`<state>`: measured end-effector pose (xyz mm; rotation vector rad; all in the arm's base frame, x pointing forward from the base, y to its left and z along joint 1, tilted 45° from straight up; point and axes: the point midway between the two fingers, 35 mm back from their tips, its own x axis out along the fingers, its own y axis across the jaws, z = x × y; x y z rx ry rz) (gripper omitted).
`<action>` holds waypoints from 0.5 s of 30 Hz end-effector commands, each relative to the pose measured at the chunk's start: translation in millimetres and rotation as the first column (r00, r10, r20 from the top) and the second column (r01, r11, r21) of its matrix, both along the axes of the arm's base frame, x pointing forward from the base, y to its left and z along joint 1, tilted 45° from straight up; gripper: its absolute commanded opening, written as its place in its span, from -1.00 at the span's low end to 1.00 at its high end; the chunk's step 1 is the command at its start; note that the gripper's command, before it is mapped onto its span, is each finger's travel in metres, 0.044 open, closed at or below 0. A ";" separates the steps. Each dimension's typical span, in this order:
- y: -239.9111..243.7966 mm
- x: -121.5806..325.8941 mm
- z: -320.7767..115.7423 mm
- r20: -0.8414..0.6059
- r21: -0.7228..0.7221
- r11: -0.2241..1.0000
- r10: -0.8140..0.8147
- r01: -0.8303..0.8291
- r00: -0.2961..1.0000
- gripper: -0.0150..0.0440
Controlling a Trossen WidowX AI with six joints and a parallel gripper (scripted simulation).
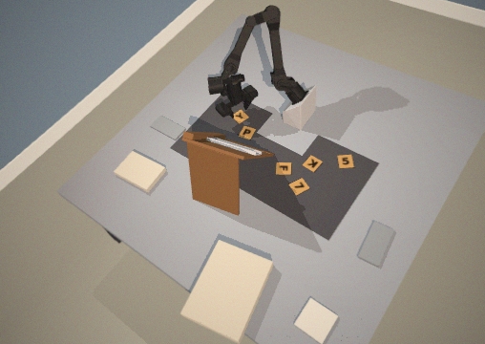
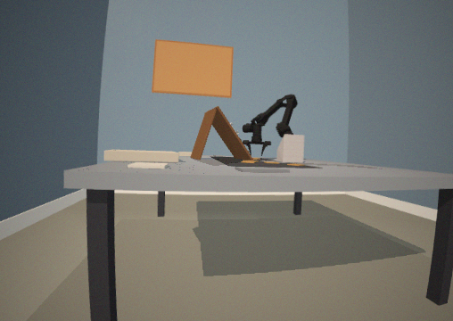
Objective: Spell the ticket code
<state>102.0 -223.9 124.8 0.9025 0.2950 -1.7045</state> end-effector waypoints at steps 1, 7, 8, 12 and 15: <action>0.5 0.1 -2.0 -0.003 0.006 1.000 0.004 -0.004 1.000 0.66; 0.5 0.1 -2.0 -0.003 0.006 1.000 0.004 -0.004 1.000 0.66; 0.5 0.1 -2.0 -0.003 0.006 1.000 0.004 -0.004 1.000 0.66; -1.4 0.0 -3.8 -0.003 0.006 1.000 0.004 -0.004 1.000 0.66; -4.4 -0.2 -6.8 -0.003 0.006 1.000 0.004 -0.004 1.000 0.66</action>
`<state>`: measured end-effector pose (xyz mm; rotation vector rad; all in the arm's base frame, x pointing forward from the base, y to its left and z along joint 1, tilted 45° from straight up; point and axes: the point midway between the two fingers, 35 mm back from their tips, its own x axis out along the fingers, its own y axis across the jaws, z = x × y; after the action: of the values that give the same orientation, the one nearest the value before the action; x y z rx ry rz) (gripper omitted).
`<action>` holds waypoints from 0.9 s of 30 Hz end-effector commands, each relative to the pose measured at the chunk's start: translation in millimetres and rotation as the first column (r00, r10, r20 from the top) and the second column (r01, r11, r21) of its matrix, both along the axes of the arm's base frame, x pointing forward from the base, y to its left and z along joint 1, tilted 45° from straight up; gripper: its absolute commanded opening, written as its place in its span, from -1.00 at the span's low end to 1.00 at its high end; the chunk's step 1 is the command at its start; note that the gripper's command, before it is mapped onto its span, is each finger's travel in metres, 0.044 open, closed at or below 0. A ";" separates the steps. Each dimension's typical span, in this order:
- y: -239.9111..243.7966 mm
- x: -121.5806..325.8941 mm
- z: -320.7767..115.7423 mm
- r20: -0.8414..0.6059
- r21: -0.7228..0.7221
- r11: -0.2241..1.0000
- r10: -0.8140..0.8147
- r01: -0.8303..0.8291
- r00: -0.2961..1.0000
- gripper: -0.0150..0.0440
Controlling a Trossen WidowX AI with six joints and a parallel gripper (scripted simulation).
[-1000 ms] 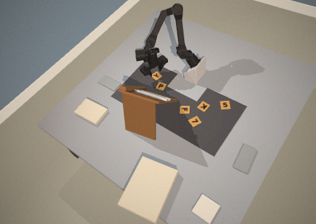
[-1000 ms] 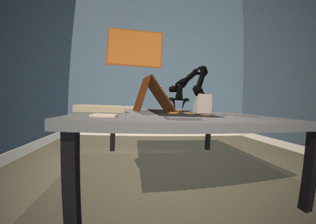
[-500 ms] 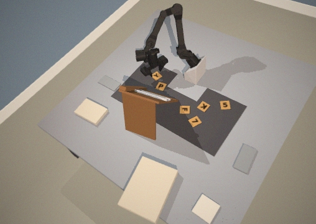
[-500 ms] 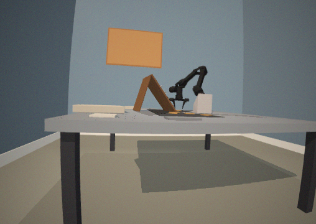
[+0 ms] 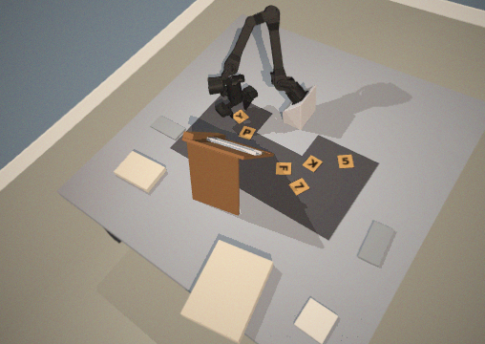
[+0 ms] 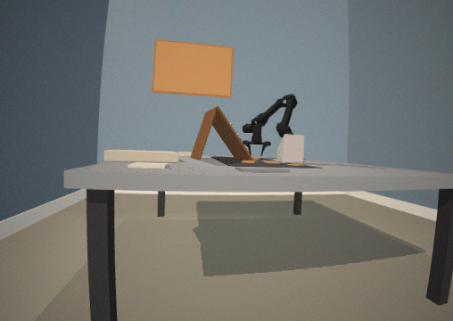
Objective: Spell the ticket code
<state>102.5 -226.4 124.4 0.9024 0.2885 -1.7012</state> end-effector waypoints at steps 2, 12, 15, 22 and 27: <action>-4.3 -0.9 -8.6 -0.008 0.010 1.000 0.003 -0.003 1.000 0.66; -10.6 -2.0 -14.9 -0.008 0.009 1.000 0.003 -0.003 1.000 0.66; -10.6 -2.0 -14.9 -0.008 0.009 1.000 0.003 -0.003 1.000 0.66; -10.6 -2.0 -14.9 -0.008 0.009 1.000 0.003 -0.003 1.000 0.66; -10.6 -2.0 -14.9 -0.008 0.009 1.000 0.003 -0.003 1.000 0.66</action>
<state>100.5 -237.6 111.7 0.9011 0.2943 -1.7049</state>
